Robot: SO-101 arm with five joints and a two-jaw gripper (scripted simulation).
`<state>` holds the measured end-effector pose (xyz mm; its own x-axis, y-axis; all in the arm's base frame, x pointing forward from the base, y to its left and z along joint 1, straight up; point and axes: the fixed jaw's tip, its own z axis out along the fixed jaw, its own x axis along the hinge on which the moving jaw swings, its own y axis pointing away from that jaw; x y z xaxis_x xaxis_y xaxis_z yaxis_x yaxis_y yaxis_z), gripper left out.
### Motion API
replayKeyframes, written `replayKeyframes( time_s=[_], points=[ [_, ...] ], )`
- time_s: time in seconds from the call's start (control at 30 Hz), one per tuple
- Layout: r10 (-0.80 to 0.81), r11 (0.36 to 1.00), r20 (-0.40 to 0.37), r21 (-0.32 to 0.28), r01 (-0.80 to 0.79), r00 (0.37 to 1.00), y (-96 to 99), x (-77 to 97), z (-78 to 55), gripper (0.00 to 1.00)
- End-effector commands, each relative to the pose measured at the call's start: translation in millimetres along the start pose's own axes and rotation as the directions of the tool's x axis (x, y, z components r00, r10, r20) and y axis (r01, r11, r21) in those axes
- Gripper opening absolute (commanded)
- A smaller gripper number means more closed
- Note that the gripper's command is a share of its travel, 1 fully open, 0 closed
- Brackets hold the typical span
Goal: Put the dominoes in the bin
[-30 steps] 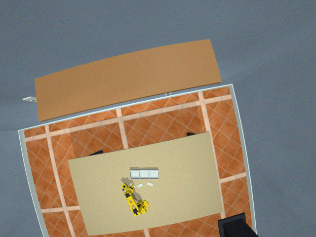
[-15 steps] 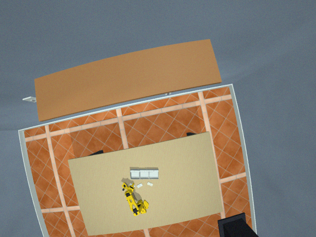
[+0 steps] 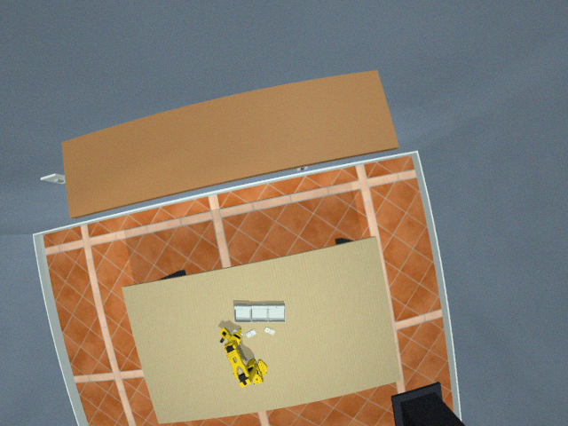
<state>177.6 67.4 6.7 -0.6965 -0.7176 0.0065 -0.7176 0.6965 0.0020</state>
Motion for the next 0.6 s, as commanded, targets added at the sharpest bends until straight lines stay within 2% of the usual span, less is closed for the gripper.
replayKeyframes(
  time_s=[0.0, 0.57],
  points=[
    [-0.018, 1.000, 0.021, 0.010, 0.018, 1.000, 0.5, -3.6, -1.9, 0.29],
    [-0.018, 1.000, 0.021, 0.010, 0.018, 1.000, 0.5, -3.6, -1.9, 0.24]
  ],
)
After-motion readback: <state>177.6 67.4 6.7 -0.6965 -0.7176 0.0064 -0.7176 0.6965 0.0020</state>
